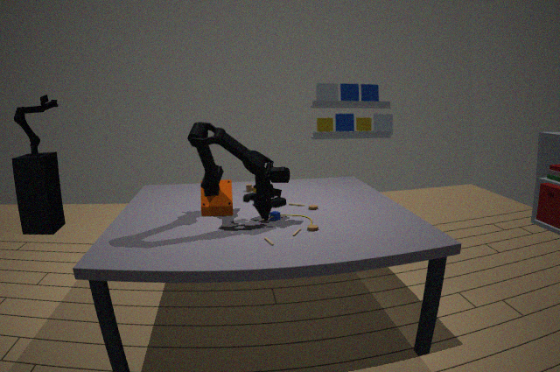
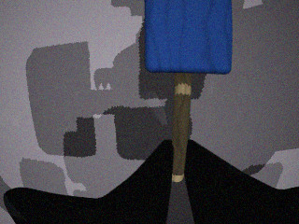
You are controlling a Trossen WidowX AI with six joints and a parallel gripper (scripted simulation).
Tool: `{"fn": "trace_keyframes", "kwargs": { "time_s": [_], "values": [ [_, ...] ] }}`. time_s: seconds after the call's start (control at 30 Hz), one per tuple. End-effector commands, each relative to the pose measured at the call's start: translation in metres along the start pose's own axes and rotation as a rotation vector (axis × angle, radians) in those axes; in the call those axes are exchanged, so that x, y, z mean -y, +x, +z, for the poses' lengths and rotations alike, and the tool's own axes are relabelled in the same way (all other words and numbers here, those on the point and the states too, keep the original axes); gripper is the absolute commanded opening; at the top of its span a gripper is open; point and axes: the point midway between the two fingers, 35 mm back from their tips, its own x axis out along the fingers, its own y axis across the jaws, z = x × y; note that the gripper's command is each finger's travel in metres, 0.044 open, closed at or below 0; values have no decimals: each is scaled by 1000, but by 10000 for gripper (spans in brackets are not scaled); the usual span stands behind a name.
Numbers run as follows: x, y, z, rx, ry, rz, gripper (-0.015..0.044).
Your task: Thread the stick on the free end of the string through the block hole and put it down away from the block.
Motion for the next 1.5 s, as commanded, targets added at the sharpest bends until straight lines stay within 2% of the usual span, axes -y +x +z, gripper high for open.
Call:
{"fn": "trace_keyframes", "kwargs": {
  "time_s": [0.0,1.47],
  "values": [
    [-2,0,-5,4,-4,1,0],
    [1,-4,-59,0,-4,-13,0]
  ]
}}
